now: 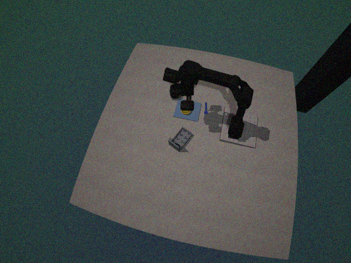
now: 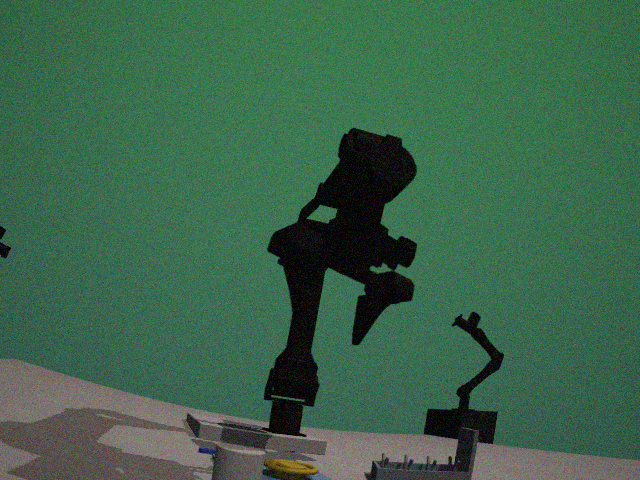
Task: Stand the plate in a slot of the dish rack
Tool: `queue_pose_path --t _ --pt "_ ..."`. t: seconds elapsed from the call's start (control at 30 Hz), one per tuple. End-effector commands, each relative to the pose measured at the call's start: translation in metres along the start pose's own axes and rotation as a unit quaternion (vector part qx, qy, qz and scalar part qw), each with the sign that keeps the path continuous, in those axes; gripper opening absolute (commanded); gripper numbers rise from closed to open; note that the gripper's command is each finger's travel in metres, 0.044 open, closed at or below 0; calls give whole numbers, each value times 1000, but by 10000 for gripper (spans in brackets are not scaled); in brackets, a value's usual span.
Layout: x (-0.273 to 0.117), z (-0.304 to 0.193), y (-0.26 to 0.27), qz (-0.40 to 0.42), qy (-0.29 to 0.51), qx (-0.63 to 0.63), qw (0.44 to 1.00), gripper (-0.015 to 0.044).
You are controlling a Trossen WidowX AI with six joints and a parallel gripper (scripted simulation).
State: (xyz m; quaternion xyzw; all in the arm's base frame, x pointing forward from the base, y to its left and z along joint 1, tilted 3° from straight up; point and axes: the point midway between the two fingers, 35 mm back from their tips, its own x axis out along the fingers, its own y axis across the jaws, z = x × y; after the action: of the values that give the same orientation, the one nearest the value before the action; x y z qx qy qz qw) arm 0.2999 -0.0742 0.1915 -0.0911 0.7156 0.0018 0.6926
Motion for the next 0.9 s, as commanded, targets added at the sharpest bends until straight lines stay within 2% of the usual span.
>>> queue_pose_path --t 0.0,0.3,0.6,0.87 --pt "6 1 -26 37 -6 52 998 400" --pt "12 1 -39 57 -8 81 995 400" --pt "114 8 -22 58 -8 81 995 400" --pt "123 8 -19 58 -8 81 995 400"
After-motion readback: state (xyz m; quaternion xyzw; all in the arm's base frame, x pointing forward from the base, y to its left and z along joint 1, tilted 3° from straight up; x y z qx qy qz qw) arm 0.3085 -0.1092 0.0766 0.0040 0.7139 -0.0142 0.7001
